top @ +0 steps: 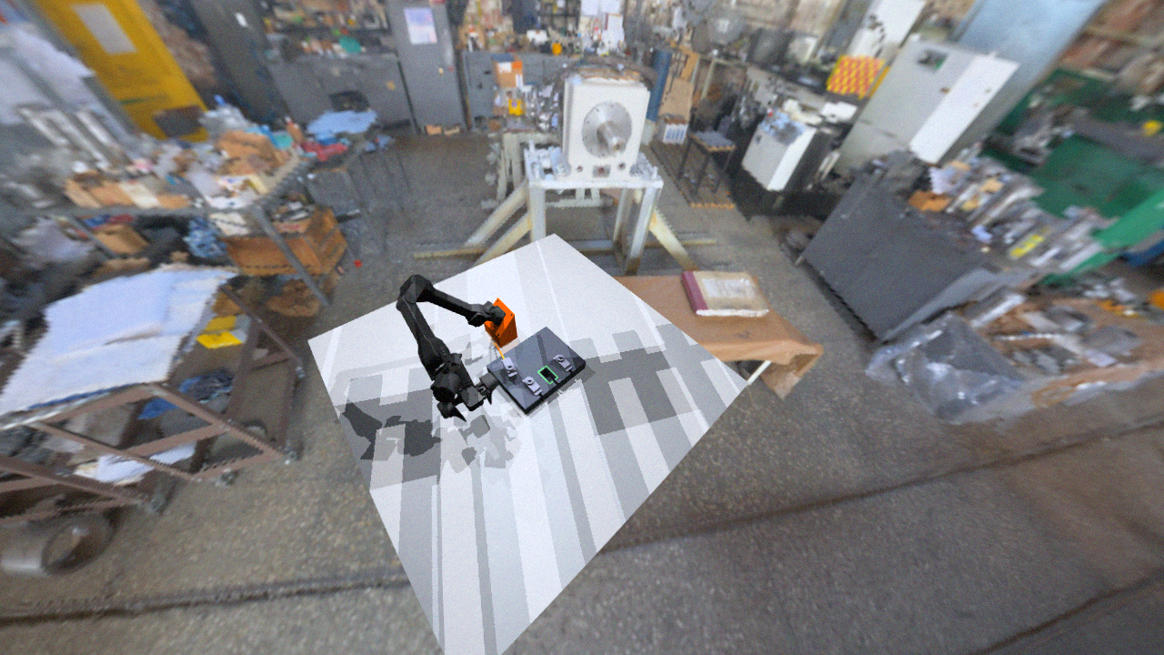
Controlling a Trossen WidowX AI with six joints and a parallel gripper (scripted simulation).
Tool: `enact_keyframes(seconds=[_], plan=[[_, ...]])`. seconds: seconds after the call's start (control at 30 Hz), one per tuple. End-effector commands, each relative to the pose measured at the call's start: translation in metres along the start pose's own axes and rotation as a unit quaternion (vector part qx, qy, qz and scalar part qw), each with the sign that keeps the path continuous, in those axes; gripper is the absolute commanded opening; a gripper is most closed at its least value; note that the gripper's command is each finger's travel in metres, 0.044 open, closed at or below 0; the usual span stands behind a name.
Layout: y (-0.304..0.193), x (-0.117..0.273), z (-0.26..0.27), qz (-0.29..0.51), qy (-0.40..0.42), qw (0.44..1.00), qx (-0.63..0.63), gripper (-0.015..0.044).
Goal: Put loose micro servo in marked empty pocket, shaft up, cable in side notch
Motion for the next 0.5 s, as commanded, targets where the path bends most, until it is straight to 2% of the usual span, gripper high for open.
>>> enact_keyframes(seconds=[0.0, 0.47], plan=[[0.002, -0.002, 0.017, 0.011, 0.021, 0.997, 0.069, 0.044], [0.011, 0.003, 0.059, 0.015, 0.074, 0.953, 0.292, 0.044]])
Point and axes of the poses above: the point midway between the two fingers, 35 mm back from their tips, its own x axis back along the fingers, its own z axis across the jaws, y = z × x, the point moved 3 cm from there along x, back along the fingers, and after that the axes turned 14 degrees about x, right-handed, at the moved point
